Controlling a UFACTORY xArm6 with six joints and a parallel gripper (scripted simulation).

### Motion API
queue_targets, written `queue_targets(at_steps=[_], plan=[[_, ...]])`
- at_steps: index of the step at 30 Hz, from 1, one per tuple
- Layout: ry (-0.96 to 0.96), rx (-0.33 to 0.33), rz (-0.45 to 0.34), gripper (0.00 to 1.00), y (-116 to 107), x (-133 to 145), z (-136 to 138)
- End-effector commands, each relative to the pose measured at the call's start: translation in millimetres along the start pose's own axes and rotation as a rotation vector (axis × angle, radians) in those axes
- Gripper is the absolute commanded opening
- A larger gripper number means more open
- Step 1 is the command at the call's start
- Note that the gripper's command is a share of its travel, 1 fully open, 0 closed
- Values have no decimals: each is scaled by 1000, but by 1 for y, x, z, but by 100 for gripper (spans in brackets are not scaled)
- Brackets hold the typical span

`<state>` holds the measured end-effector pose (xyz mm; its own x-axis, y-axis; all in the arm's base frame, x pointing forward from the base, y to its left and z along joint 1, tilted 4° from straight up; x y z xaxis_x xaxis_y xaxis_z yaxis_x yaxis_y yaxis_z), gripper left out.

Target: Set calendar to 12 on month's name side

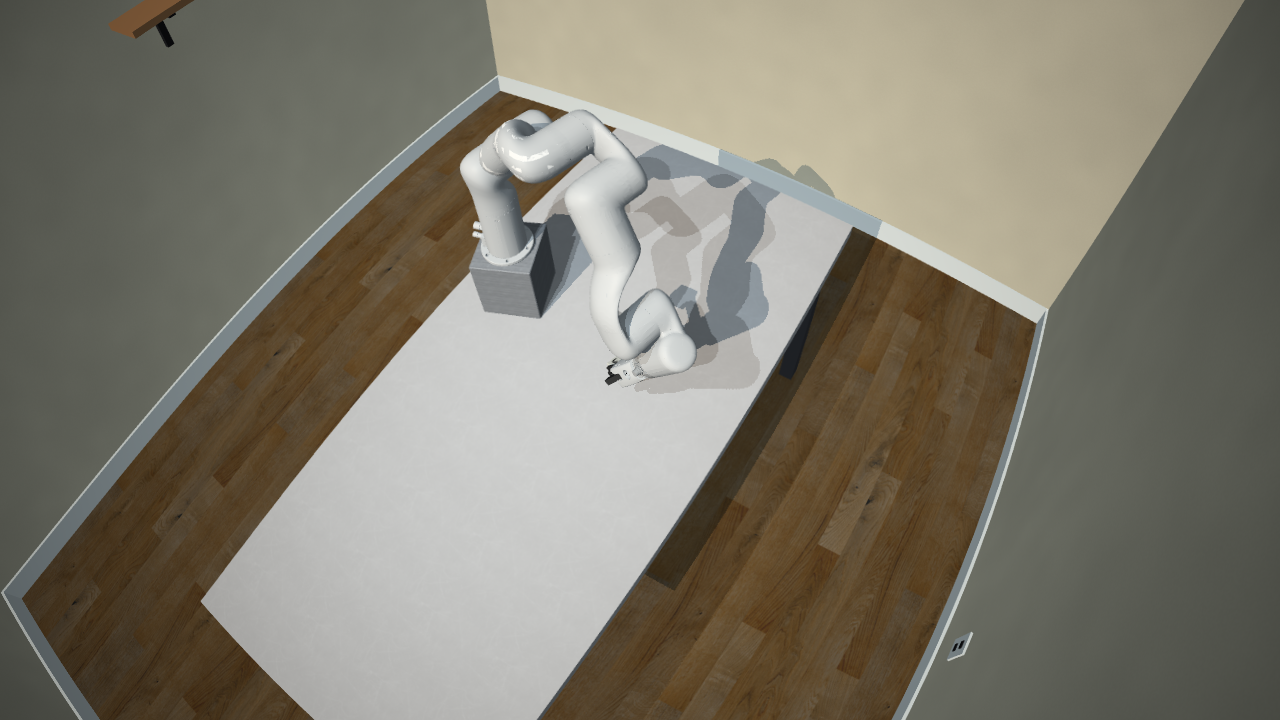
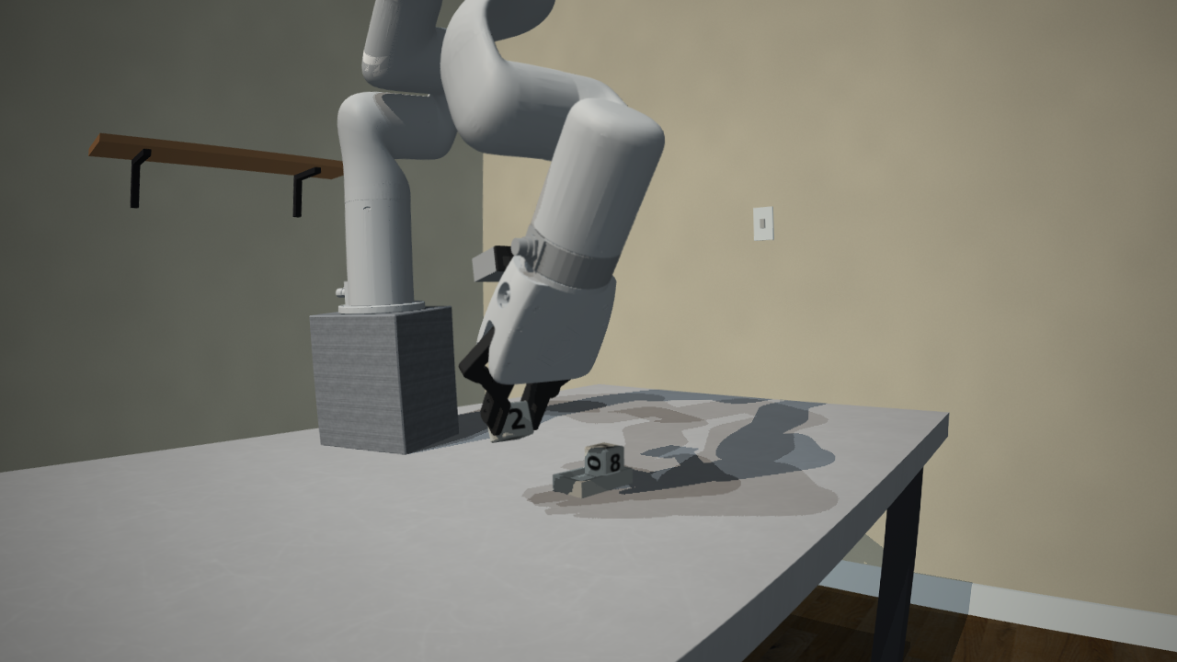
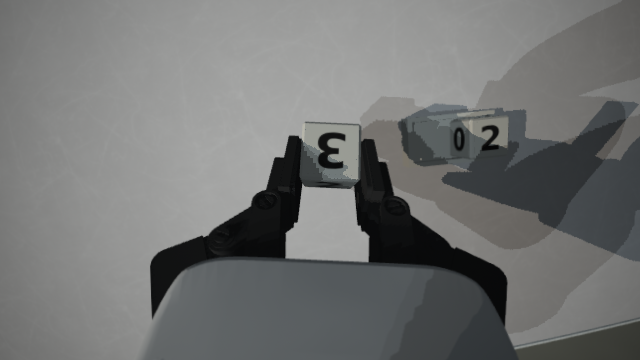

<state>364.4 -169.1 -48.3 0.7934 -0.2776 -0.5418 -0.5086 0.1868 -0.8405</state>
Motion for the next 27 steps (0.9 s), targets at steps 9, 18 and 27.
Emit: queue_targets(at_steps=[9, 18, 27], plan=[[0, 13, 127, 29, -1, 9, -1], [0, 36, 340, 29, 0, 17, -2], [0, 37, 351, 29, 1, 19, -2]])
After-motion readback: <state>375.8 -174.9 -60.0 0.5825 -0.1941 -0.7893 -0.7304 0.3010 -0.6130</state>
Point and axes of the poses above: the point where the finger pads meet when closed, its own y axis out along the fingers, its own z axis across the jaws, x = y × z, the point moved 3 cm from there along -y, back along the fingers, and after that the axes turned 6 degrees about -y, right-handed, at the moved point
